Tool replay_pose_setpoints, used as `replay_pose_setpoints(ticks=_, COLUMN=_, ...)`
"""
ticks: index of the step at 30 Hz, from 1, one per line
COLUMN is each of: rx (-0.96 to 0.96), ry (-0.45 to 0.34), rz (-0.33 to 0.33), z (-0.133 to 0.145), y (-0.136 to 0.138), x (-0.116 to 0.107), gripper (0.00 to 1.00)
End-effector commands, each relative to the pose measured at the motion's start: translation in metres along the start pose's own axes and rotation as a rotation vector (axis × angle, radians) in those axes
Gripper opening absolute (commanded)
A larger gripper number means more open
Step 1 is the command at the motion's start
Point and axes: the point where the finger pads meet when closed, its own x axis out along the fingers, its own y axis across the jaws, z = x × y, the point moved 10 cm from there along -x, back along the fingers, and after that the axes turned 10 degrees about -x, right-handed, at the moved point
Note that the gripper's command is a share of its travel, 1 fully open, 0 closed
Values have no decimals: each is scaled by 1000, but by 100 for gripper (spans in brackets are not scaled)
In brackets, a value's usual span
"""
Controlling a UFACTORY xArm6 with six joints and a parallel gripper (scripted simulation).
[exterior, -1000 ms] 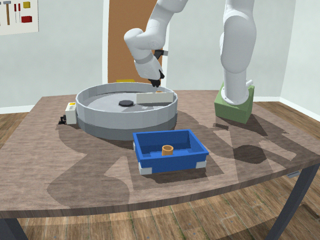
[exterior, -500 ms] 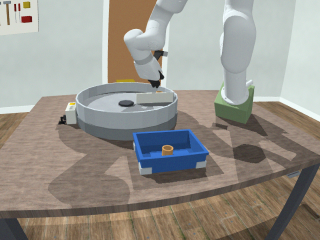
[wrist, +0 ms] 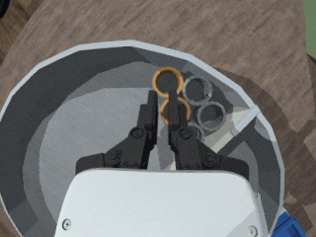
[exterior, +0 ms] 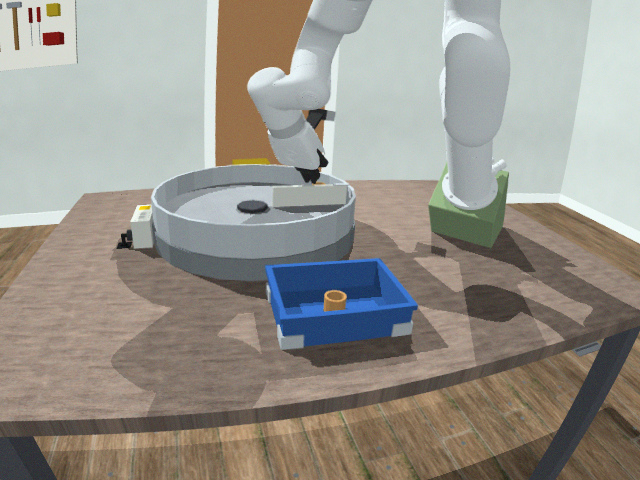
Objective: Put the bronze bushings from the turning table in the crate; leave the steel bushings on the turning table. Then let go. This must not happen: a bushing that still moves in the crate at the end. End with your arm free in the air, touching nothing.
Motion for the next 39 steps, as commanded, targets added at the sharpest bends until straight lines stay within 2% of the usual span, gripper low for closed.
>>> replay_pose_setpoints(ticks=1, rx=1, ry=0, rz=-3, z=2, y=-1, x=2, gripper=10)
replay_pose_setpoints(ticks=36, rx=1, ry=0, rz=-3, z=9, y=-3, x=10, gripper=10)
replay_pose_setpoints(ticks=37, rx=1, ry=0, rz=-3, z=9, y=-3, x=10, gripper=0)
replay_pose_setpoints(ticks=39, rx=1, ry=0, rz=-3, z=9, y=-3, x=10, gripper=0)
